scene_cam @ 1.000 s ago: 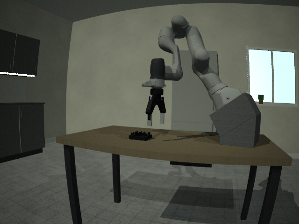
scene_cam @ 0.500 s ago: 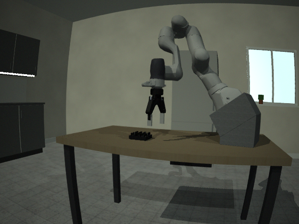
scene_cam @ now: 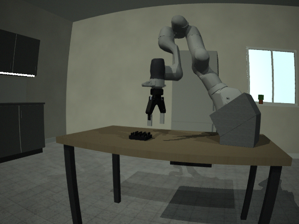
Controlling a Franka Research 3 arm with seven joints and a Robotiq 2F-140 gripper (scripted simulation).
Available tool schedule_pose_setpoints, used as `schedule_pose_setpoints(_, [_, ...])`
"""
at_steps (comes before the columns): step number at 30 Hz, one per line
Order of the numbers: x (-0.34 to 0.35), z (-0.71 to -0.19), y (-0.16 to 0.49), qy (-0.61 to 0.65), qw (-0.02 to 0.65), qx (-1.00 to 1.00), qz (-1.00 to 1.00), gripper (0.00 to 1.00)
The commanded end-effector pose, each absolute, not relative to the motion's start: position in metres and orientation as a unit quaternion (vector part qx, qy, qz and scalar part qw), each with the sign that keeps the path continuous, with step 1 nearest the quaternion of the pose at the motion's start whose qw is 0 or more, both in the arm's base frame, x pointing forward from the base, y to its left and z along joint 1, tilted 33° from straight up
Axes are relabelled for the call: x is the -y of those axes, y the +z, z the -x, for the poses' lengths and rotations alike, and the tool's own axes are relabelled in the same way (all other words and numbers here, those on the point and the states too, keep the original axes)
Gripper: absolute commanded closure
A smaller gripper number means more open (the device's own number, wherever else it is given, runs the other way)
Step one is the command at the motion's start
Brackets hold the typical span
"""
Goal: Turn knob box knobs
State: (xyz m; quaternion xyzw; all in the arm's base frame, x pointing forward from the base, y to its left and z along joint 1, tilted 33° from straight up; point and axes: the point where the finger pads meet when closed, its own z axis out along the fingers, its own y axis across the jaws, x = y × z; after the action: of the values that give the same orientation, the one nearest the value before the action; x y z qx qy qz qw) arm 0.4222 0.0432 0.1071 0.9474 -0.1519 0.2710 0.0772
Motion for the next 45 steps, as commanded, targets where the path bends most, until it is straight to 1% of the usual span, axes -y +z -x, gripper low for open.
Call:
schedule_pose_setpoints(1, [-0.044,-0.421,0.107,0.271,0.077,0.152,-0.947,0.00])
schedule_pose_setpoints(10, [-0.044,-0.422,0.107,0.271,0.077,0.149,-0.948,0.00])
schedule_pose_setpoints(15, [-0.047,-0.435,0.116,0.266,0.102,0.065,-0.956,0.00])
schedule_pose_setpoints(45, [-0.056,-0.464,0.136,0.242,0.158,-0.133,-0.948,0.00])
